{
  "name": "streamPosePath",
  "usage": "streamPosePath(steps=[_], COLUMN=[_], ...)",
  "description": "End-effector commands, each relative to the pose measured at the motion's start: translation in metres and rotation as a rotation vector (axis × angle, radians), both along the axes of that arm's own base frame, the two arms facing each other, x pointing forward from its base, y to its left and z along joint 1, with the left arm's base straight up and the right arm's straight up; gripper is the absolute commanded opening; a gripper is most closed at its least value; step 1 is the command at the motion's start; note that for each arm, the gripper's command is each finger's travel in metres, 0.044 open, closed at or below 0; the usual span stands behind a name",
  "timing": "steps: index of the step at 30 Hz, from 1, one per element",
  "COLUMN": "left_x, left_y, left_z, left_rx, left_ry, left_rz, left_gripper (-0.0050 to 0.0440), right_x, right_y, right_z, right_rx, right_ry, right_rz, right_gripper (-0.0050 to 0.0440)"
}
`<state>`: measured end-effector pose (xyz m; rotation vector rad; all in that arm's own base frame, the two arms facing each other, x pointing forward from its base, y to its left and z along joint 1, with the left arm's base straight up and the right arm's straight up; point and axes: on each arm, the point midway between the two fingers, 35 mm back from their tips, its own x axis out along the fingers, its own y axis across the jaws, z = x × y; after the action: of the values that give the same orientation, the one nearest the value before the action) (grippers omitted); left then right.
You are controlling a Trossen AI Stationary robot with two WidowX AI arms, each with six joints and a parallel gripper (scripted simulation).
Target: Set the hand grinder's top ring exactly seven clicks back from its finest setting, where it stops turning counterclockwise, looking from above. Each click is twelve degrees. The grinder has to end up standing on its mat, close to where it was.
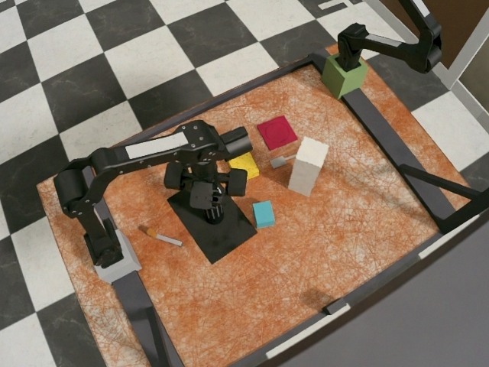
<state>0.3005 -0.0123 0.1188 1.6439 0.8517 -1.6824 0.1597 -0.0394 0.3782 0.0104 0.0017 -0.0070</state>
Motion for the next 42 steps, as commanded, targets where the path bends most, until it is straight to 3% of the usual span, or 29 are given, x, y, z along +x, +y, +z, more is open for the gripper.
streamPosePath(steps=[1,14,29,42], left_x=[0.003,0.002,0.005,0.005], left_y=[0.0,0.0,-0.001,-0.001], left_z=[-0.006,-0.028,-0.022,-0.022], left_rx=[-0.001,-0.001,-0.003,-0.003], left_ry=[-0.039,-0.03,-0.049,-0.049], left_rz=[-0.004,-0.004,-0.004,-0.004], left_gripper=[0.04,0.04,0.0313,0.0308], right_x=[0.0,0.0,0.0,0.0], right_y=[0.002,0.002,0.002,0.002], right_z=[0.004,0.004,0.004,0.004], right_rx=[-0.015,-0.015,-0.015,-0.015], right_ry=[-0.004,-0.004,-0.004,-0.004], right_rz=[0.007,0.007,0.007,0.007], right_gripper=[0.04,0.04,0.04,0.04])
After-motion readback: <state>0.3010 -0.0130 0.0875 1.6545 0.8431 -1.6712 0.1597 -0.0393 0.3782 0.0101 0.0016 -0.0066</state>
